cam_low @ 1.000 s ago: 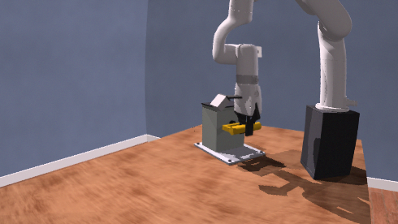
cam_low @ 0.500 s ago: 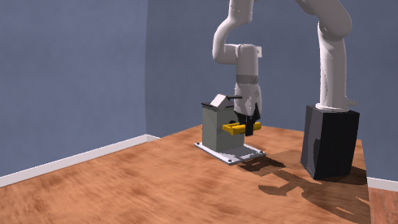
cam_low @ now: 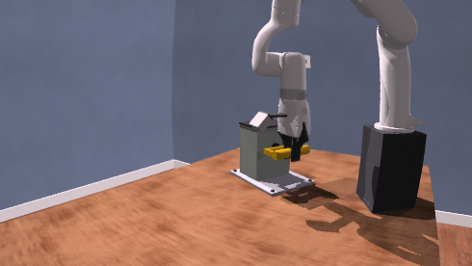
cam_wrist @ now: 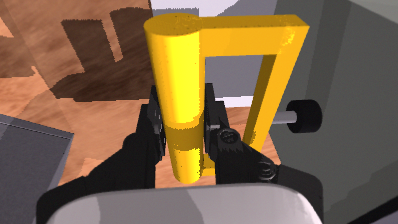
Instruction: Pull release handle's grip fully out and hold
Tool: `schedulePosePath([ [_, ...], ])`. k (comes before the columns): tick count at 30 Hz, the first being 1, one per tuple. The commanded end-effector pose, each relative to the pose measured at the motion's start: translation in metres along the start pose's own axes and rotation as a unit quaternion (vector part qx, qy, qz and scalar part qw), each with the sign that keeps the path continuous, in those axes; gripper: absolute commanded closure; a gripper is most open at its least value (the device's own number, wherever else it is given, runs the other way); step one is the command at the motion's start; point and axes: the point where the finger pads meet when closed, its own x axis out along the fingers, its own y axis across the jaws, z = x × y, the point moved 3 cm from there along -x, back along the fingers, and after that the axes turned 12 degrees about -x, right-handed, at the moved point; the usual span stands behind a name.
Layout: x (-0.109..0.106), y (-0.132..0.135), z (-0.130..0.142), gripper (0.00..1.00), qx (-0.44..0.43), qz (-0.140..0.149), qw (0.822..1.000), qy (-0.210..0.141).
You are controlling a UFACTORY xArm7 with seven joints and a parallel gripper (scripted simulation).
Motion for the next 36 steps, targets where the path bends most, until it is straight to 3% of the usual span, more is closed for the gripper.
schedulePosePath([
  [1,-0.001,0.001,0.0,1.0,0.0,0.001,1.0,0.0],
  [21,-0.001,-0.013,-0.003,1.0,0.0,0.001,1.0,0.0],
  [36,-0.001,-0.047,-0.01,1.0,0.0,0.001,1.0,0.0],
])
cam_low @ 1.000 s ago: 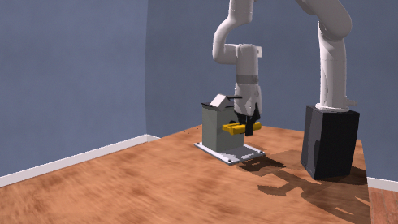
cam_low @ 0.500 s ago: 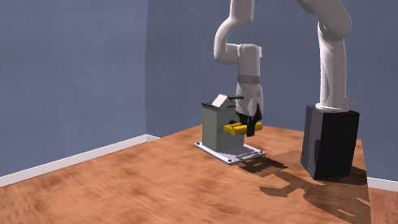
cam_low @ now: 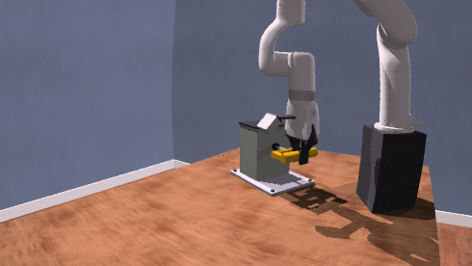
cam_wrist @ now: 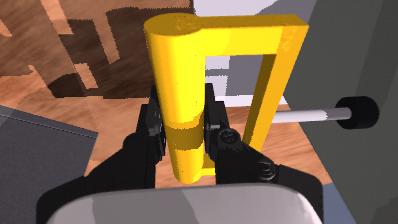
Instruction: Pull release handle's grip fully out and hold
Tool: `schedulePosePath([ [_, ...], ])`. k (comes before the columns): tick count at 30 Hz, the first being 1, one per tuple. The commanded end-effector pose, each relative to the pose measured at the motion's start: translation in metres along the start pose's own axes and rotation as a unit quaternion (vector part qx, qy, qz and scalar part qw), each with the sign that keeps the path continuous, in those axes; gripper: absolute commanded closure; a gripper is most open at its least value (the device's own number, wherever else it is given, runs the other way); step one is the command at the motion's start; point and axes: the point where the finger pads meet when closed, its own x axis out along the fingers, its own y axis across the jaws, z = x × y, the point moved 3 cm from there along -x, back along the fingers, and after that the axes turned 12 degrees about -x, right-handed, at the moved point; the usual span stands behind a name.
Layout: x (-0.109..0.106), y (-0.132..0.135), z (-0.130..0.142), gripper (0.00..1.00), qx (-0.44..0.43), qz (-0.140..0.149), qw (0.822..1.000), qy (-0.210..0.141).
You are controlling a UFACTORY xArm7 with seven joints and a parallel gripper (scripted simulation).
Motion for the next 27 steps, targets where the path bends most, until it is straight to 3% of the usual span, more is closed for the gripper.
schedulePosePath([
  [1,-0.0005,-0.0101,-0.0026,1.0,0.0,-0.002,1.0,0.002],
  [27,-0.0005,-0.0201,-0.0047,1.0,0.0,-0.002,1.0,0.002],
])
